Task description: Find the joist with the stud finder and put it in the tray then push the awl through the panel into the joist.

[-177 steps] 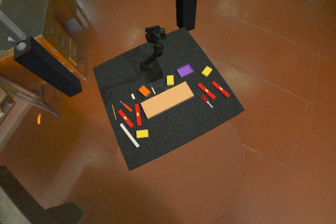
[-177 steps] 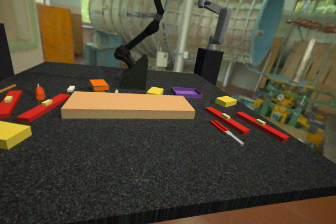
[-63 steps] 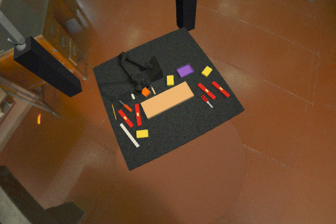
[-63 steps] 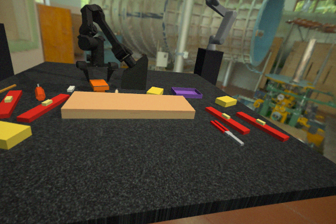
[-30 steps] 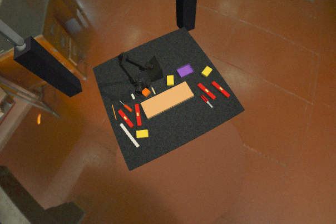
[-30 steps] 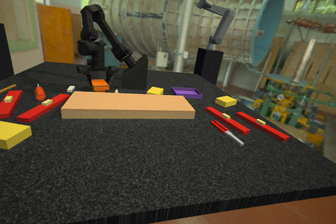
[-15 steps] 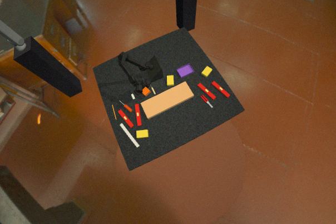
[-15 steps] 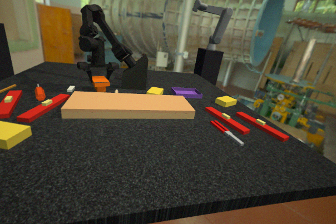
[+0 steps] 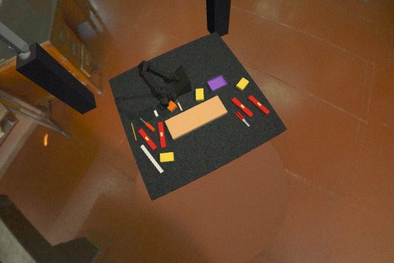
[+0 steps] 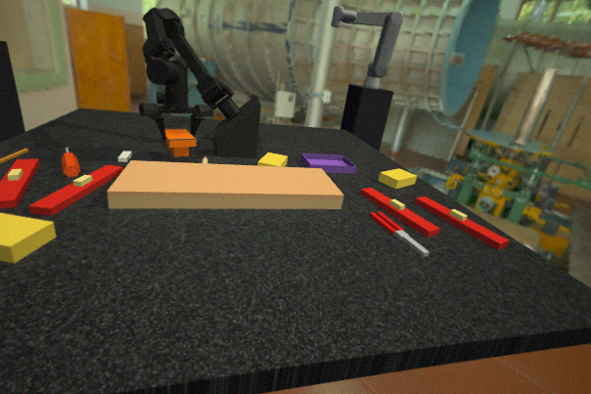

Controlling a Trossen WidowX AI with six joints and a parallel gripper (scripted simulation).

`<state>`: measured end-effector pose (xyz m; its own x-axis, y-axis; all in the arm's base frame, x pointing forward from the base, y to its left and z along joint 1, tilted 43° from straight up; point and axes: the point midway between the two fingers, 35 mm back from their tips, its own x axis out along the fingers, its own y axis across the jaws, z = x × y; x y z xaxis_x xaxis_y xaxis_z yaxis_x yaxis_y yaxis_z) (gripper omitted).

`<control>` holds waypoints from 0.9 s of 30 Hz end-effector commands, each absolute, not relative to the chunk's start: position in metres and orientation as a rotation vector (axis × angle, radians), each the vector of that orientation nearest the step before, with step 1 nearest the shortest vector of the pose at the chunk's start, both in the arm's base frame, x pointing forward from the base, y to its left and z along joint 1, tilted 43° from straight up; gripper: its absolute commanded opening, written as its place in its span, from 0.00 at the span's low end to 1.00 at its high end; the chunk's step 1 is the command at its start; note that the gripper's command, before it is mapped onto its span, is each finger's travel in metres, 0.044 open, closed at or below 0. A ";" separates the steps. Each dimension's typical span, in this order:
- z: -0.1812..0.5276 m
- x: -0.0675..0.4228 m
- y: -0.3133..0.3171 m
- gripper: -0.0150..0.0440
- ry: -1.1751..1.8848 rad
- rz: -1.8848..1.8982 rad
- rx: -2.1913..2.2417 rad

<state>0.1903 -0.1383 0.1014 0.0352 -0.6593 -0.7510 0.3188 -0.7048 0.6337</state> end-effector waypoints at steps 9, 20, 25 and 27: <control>0.083 0.180 -0.118 0.25 -0.347 -1.764 1.604; 0.084 0.180 -0.121 0.25 -0.293 -1.825 1.629; 0.085 0.181 -0.122 0.25 -0.267 -1.853 1.643; 0.085 0.181 -0.122 0.25 -0.257 -1.864 1.649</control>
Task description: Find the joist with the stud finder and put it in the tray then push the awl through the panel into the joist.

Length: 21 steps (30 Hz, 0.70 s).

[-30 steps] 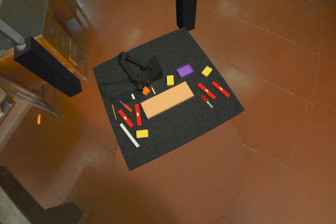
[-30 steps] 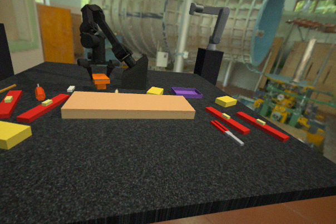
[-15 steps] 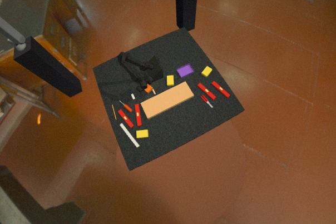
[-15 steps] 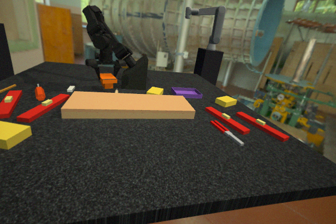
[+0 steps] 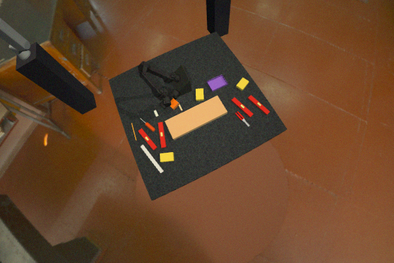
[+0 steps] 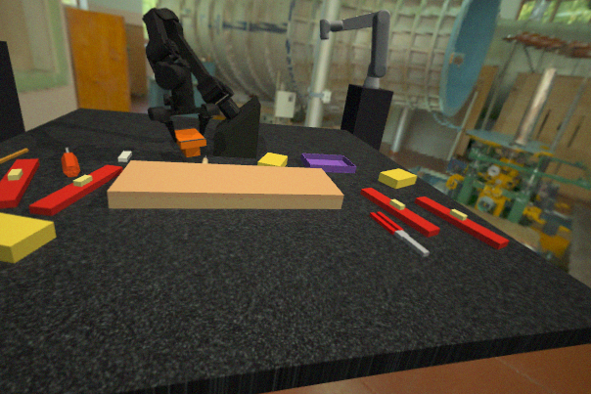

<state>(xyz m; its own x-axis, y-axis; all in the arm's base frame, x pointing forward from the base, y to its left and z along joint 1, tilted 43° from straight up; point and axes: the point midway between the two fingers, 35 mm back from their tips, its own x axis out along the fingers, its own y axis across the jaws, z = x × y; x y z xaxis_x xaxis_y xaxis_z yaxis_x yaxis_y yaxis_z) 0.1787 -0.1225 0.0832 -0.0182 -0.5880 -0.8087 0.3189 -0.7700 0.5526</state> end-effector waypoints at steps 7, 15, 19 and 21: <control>0.086 0.182 -0.124 0.25 -0.220 -1.900 1.672; 0.087 0.183 -0.126 0.25 -0.177 -1.938 1.700; 0.088 0.183 -0.127 0.25 -0.156 -1.956 1.715; 0.089 0.183 -0.127 0.25 -0.150 -1.962 1.719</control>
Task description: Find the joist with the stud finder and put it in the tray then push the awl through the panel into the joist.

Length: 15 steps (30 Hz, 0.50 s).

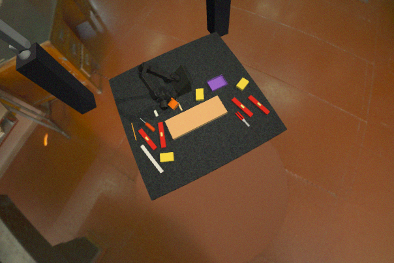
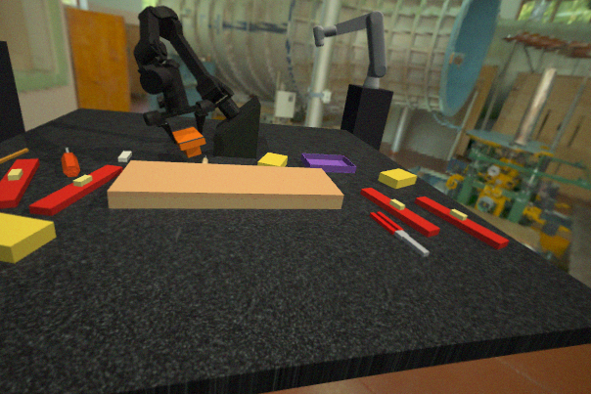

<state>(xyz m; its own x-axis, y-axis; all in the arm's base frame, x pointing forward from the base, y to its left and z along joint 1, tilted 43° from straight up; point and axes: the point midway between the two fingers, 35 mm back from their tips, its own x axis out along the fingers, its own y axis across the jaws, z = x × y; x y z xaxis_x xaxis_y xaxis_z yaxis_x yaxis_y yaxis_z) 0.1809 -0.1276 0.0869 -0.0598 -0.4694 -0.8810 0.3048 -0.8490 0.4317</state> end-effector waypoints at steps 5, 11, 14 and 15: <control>0.089 0.183 -0.128 0.25 -0.129 -1.982 1.727; 0.089 0.184 -0.129 0.25 -0.090 -2.019 1.743; 0.089 0.184 -0.130 0.25 -0.070 -2.037 1.751; 0.089 0.184 -0.130 0.25 -0.064 -2.043 1.754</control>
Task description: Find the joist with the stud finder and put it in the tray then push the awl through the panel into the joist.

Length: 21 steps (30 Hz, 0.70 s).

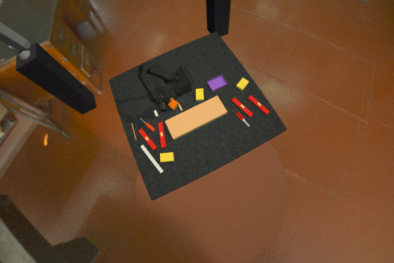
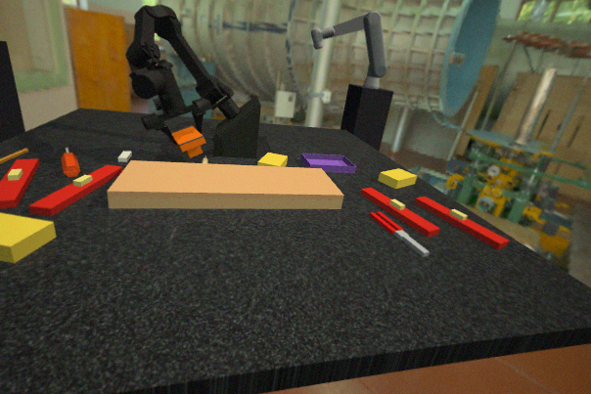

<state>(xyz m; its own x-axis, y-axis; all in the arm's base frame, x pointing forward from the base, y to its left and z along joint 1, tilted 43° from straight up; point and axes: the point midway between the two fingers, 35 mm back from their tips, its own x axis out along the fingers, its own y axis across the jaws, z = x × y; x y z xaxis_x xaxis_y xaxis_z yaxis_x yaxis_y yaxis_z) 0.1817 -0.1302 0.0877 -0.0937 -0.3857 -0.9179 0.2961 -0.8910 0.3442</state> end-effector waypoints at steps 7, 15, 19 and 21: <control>0.089 0.184 -0.131 0.25 -0.018 -2.084 1.777; 0.090 0.185 -0.133 0.25 0.035 -2.127 1.807; 0.091 0.185 -0.134 0.25 0.062 -2.148 1.823; 0.091 0.185 -0.134 0.25 0.075 -2.158 1.832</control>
<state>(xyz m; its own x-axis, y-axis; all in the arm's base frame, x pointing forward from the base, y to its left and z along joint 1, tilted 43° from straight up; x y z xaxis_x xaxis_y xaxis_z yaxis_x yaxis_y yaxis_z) 0.1831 -0.1348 0.0897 -0.1375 -0.2310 -0.9632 0.2654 -0.9455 0.1889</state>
